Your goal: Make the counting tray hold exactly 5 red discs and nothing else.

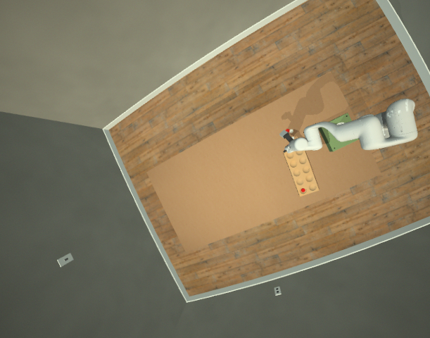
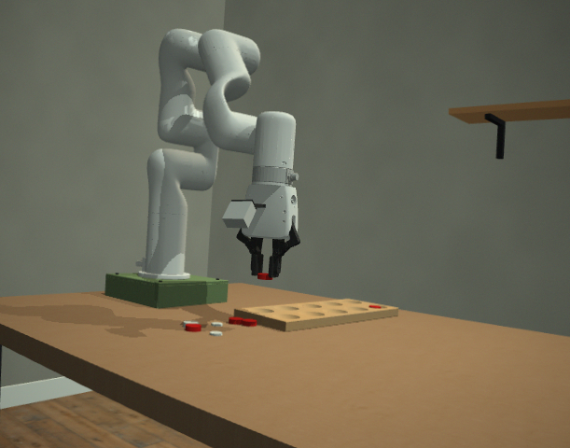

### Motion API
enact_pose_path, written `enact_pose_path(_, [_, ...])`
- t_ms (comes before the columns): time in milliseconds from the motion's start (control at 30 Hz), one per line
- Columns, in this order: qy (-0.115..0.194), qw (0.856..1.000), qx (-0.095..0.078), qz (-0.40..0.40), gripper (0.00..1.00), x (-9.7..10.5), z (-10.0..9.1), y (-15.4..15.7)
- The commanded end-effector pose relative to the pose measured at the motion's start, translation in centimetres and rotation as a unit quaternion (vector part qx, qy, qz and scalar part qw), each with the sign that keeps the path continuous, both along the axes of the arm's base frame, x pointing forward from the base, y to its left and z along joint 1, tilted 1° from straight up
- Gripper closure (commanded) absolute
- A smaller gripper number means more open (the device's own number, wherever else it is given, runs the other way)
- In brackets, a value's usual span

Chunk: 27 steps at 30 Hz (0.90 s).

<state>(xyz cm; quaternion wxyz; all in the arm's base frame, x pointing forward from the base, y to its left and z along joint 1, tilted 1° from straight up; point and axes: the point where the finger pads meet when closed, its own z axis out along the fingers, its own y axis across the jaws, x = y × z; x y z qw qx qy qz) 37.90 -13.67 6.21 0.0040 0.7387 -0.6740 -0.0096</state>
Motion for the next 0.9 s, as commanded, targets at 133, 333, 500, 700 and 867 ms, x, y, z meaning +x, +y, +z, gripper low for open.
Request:
enact_pose_path(133, [-0.001, 1.0, -0.002, 0.001, 1.0, 2.9, 0.6, 4.7])
enact_pose_path(333, [-0.002, 1.0, -0.003, 0.001, 1.0, 5.3, 1.0, 11.0])
enact_pose_path(500, [-0.003, 1.0, -0.004, 0.001, 1.0, 6.4, 1.3, 15.5])
enact_pose_path(700, [-0.004, 1.0, -0.004, 0.001, 1.0, 7.0, 1.5, 19.3])
enact_pose_path(867, [-0.005, 1.0, -0.005, 0.001, 1.0, 7.1, 1.8, 25.0])
